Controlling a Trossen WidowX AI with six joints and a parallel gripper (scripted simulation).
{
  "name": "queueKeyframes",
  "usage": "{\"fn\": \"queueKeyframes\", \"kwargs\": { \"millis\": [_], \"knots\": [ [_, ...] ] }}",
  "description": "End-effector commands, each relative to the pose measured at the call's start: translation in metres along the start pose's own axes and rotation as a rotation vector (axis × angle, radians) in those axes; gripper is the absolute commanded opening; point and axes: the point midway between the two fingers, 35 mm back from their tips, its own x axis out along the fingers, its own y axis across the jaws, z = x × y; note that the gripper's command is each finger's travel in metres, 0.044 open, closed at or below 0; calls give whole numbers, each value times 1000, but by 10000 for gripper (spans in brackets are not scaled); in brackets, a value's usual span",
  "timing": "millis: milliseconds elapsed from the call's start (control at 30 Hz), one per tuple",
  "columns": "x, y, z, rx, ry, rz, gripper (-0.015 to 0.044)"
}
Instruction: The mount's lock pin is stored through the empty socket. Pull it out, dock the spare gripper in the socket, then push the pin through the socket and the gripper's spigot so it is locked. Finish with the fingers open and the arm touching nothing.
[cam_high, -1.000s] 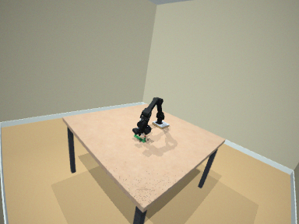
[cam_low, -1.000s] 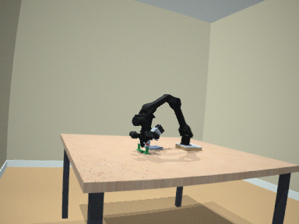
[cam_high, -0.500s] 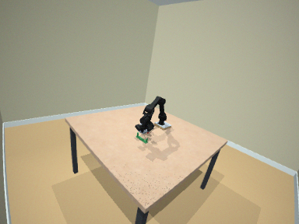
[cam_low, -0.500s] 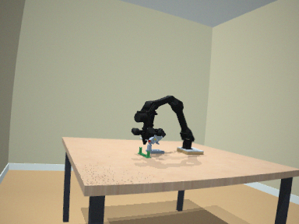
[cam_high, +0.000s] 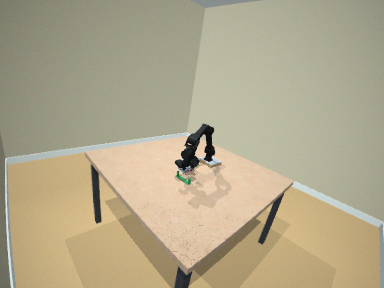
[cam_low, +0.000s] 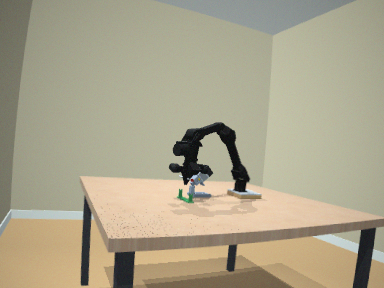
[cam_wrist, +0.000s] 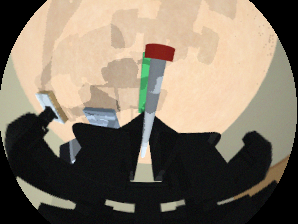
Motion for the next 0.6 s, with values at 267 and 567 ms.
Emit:
{"fn": "queueKeyframes", "kwargs": {
  "millis": [267, 567],
  "knots": [
    [-11, 26, 3, -3, 0, 2, 0],
    [-19, 52, 5, -11, -1, 2, 0]
  ]
}}
